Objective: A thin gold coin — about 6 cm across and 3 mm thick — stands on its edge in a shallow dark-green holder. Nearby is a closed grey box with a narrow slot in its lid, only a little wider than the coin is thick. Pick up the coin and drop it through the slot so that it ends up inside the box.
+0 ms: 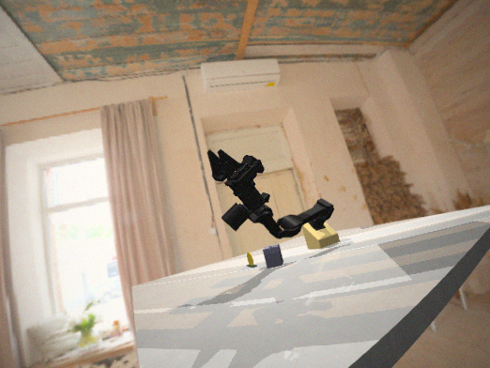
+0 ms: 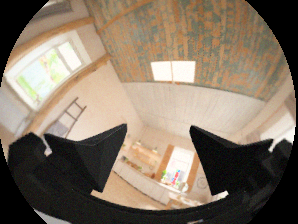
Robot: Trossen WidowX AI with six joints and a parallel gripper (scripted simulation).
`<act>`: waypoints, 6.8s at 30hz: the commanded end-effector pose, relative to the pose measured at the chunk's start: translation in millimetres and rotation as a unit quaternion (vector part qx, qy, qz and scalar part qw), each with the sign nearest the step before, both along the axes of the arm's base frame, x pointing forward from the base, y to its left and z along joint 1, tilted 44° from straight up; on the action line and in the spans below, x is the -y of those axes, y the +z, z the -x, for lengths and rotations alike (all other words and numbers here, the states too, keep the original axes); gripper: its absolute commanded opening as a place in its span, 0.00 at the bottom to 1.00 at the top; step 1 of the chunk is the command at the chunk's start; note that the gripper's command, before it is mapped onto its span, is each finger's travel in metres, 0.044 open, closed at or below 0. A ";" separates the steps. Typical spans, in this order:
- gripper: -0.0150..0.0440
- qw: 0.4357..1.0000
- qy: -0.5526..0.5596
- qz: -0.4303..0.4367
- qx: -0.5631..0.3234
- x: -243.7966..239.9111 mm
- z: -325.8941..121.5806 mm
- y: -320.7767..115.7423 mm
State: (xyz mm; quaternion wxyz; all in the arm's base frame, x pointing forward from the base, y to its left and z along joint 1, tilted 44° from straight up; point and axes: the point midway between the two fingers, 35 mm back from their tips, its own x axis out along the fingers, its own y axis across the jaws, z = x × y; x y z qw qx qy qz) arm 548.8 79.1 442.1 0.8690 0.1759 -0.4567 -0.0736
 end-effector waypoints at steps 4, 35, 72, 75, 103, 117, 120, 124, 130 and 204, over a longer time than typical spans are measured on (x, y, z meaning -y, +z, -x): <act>0.75 0.998 0.032 -0.021 0.041 -13.2 26.5 24.5; 0.53 0.740 0.354 -0.281 0.498 47.1 428.2 236.9; 0.53 -0.084 0.248 -0.709 0.655 442.6 400.8 -32.3; 0.53 -0.137 0.197 -0.723 0.647 444.3 366.8 -69.7; 0.53 -0.357 -0.373 -0.692 0.504 258.1 184.8 -379.5; 0.53 -0.339 -0.540 -0.621 0.456 173.7 190.5 -453.3; 0.53 -0.340 -0.540 -0.621 0.455 154.1 189.3 -475.3; 0.53 -0.340 -0.540 -0.621 0.455 152.2 189.3 -477.4; 0.53 -0.340 -0.540 -0.621 0.455 142.1 188.6 -488.8; 0.25 -0.347 -0.531 -0.615 0.468 111.8 183.3 -525.4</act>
